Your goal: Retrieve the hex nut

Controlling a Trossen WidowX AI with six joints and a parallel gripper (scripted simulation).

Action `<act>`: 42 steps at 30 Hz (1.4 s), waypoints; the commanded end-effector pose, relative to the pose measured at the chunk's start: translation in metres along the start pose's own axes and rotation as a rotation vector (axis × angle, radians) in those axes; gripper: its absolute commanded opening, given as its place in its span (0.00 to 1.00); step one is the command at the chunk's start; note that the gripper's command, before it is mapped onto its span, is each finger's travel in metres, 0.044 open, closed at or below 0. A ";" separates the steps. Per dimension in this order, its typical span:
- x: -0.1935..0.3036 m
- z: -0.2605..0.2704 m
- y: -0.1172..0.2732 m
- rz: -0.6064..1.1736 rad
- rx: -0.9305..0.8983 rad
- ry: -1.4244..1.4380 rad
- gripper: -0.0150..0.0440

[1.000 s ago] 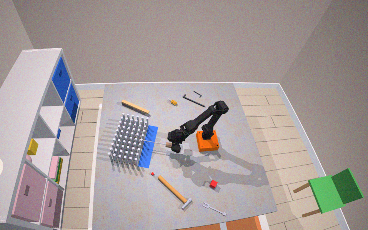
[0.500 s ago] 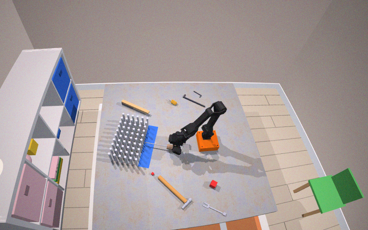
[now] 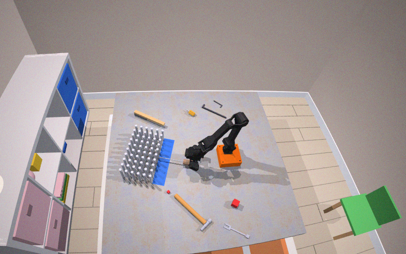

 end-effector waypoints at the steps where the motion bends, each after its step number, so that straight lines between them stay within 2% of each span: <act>1: -0.007 0.001 0.000 -0.013 -0.007 0.002 0.25; 42: -0.035 -0.005 -0.010 -0.015 -0.006 0.003 0.25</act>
Point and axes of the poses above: the point midway between the two fingers, 35 mm back from their tips, its own y axis back along the fingers, its own z axis across the jaws, x = y × z, the point moved 3 cm from there along y, back along the fingers, and after that the axes turned 14 degrees about y, right-handed, at the moved point
